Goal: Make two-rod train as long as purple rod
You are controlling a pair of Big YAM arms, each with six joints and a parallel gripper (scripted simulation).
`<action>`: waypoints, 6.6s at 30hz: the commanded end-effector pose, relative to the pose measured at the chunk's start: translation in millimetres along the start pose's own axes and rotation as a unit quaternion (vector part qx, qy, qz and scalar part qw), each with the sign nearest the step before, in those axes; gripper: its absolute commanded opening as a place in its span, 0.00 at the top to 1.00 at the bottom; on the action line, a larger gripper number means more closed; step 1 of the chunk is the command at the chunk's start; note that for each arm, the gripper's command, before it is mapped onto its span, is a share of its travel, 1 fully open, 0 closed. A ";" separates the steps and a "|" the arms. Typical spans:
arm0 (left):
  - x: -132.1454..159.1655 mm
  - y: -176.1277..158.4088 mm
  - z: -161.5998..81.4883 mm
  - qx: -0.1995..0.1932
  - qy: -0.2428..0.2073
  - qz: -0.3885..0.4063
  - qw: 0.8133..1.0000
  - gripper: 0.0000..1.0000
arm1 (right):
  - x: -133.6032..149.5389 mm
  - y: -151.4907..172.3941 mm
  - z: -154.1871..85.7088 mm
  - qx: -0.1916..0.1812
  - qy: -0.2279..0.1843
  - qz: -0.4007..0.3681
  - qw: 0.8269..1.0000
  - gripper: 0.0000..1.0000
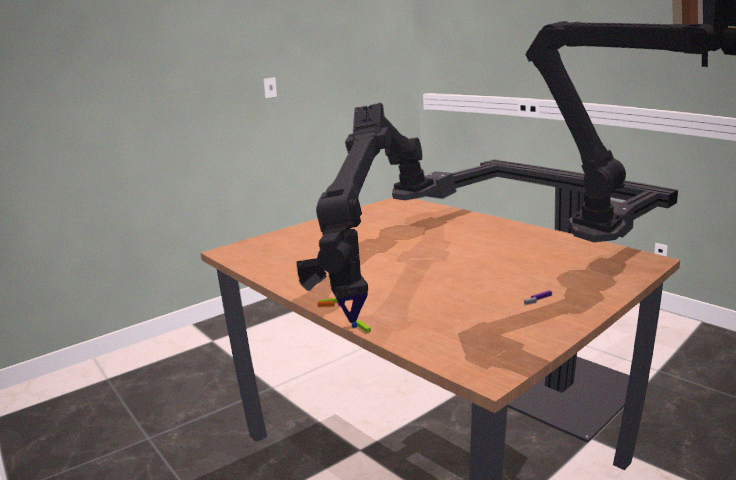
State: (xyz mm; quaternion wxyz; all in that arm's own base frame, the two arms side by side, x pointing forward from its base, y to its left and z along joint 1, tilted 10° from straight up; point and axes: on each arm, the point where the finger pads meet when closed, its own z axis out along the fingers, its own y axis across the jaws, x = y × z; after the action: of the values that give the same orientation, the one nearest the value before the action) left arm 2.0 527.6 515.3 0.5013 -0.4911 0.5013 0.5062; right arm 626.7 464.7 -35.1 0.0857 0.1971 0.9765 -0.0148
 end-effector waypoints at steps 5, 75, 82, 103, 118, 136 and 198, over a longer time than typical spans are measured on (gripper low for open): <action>-15.6 7.5 -5.4 -0.008 -0.022 -0.007 1.000 0.00 | -3.6 16.3 -27.7 -0.026 -0.014 0.002 1.000 0.77; -15.6 7.5 -5.4 -0.008 -0.022 -0.007 1.000 0.00 | -6.4 5.2 19.4 -0.010 -0.005 0.002 1.000 0.96; -15.6 7.5 -5.4 -0.008 -0.022 -0.007 1.000 0.00 | -6.2 5.0 19.4 -0.009 -0.005 0.002 1.000 0.96; -15.6 7.5 -5.4 -0.008 -0.022 -0.007 1.000 0.00 | -6.2 5.0 19.4 -0.009 -0.005 0.002 1.000 0.96; -15.6 7.5 -5.4 -0.008 -0.022 -0.007 1.000 0.00 | -4.2 21.3 -57.1 -0.035 -0.018 0.002 0.999 0.96; -15.6 7.5 -5.4 -0.008 -0.022 -0.007 1.000 0.00 | -5.5 17.8 -126.1 -0.037 -0.019 0.004 0.999 0.96; -15.6 7.5 -5.4 -0.008 -0.022 -0.007 1.000 0.00 | 301.4 -102.9 -109.9 -0.036 0.004 0.265 0.964 0.96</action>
State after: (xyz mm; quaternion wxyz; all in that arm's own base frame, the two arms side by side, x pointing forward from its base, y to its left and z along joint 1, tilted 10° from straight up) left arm 2.0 527.6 515.3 0.5013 -0.4911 0.5013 0.5062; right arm 270.3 480.6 -6.1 0.0853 0.4187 0.9041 0.0069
